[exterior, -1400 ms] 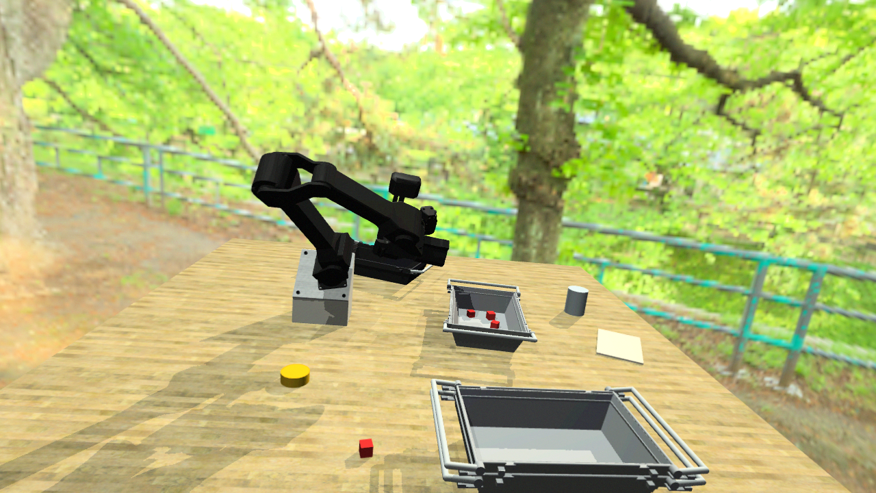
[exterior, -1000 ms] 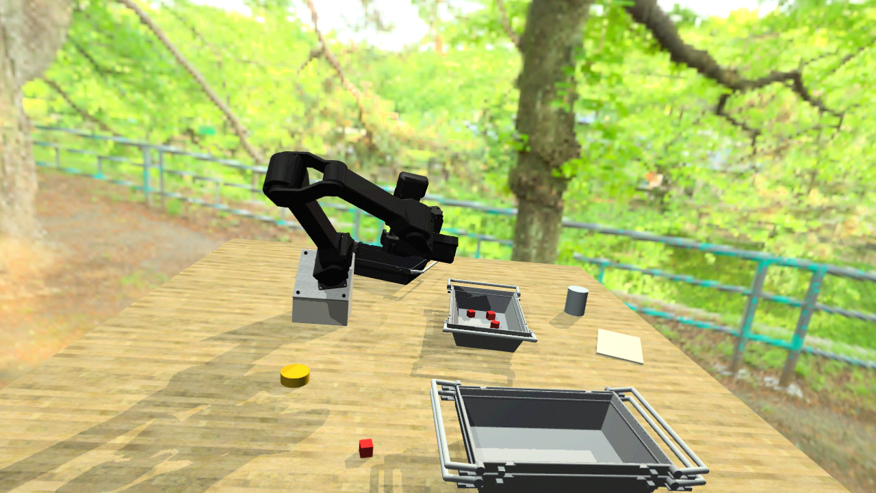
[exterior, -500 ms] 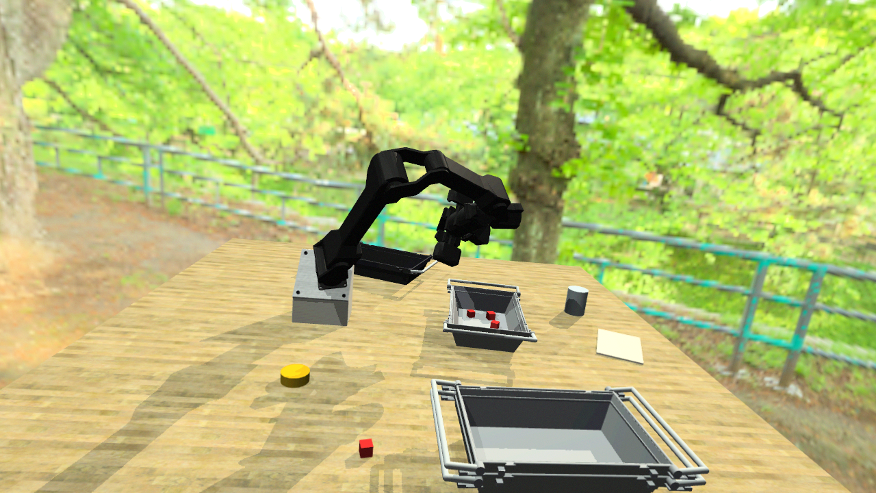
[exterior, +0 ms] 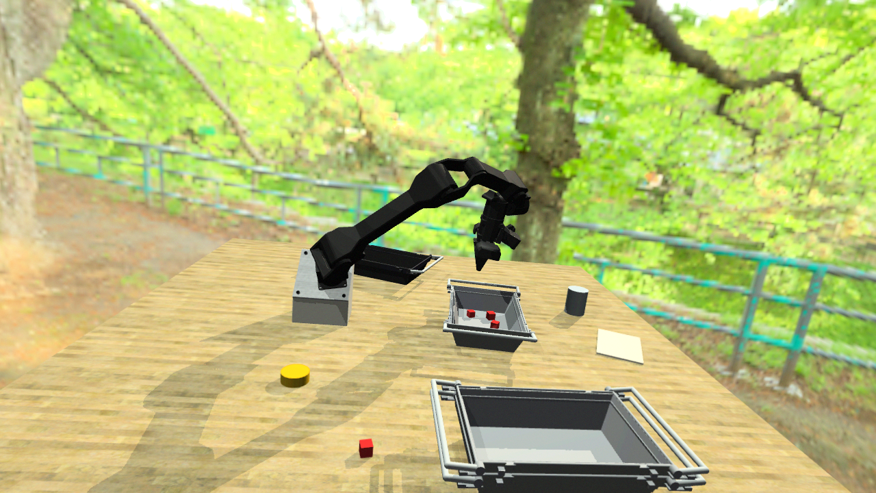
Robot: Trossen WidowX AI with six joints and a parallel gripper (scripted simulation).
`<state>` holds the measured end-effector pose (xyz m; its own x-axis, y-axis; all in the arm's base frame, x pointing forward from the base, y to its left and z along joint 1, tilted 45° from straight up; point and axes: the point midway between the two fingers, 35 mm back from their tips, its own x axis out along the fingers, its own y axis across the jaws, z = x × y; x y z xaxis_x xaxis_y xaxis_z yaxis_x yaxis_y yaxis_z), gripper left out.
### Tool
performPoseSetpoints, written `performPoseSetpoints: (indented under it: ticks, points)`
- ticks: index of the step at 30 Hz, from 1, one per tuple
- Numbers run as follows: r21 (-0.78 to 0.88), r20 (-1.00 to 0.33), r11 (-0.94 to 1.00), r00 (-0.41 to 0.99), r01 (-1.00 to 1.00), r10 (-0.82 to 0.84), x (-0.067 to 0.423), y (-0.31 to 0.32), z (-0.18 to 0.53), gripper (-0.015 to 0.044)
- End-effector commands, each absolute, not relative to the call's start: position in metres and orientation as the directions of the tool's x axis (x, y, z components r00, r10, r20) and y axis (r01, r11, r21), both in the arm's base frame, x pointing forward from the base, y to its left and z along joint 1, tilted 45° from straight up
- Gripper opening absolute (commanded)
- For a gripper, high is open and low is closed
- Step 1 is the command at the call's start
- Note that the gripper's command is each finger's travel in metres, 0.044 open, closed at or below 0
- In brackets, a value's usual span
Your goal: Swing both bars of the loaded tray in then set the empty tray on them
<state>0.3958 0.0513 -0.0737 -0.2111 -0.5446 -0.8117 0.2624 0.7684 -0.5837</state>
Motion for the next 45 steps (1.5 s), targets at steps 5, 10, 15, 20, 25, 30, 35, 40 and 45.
performPoseSetpoints:
  ticks: [5,10,15,20,25,30,35,40,45]
  points:
    - [-0.687,-0.719,0.673,-0.125,0.274,-0.684,0.414,0.054,-0.089,0.0081]
    - [-0.687,-0.719,0.673,-0.125,0.274,-0.684,0.414,0.053,-0.091,0.0081]
    - [-0.687,-0.719,0.673,-0.125,0.274,-0.684,0.413,0.042,-0.103,0.0081]
    - [-0.688,-0.719,0.672,-0.124,0.274,-0.684,0.411,0.028,-0.117,0.0081]
    - [-0.689,-0.718,0.671,-0.125,0.274,-0.685,0.407,0.014,-0.131,0.0081]
    - [-0.689,-0.717,0.671,-0.125,0.274,-0.685,0.407,0.013,-0.131,0.0081]
    - [-0.689,-0.718,0.671,-0.125,0.274,-0.685,0.407,0.019,-0.112,0.0081]
    - [-0.689,-0.717,0.671,-0.125,0.273,-0.685,0.405,0.019,-0.096,0.0081]
    - [-0.69,-0.717,0.671,-0.126,0.273,-0.686,0.4,0.01,-0.08,0.0081]
